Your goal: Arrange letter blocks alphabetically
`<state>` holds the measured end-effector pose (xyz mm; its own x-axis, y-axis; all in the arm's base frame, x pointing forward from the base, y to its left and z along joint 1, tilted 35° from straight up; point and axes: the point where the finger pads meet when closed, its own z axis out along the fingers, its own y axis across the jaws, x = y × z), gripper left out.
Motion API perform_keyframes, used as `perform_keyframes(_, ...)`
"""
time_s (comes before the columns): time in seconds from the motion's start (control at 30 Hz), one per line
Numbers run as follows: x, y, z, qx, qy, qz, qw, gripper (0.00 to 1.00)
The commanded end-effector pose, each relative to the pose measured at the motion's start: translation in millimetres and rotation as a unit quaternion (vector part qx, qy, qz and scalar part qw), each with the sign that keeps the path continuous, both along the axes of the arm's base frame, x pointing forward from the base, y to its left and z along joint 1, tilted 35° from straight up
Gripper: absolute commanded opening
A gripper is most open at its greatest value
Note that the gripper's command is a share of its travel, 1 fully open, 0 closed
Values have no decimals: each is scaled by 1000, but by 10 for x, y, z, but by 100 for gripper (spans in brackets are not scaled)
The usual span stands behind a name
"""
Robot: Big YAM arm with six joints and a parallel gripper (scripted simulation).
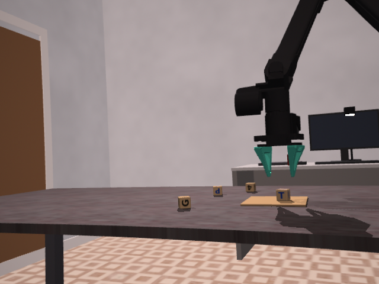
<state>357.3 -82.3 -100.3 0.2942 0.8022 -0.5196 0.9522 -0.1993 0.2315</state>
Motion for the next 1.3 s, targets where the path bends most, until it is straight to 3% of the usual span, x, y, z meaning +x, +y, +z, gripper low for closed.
perform_keyframes(0.0,-37,-60,-99,0,8,1,1000,58)
perform_keyframes(1.27,16,-113,-211,0,5,4,1000,58)
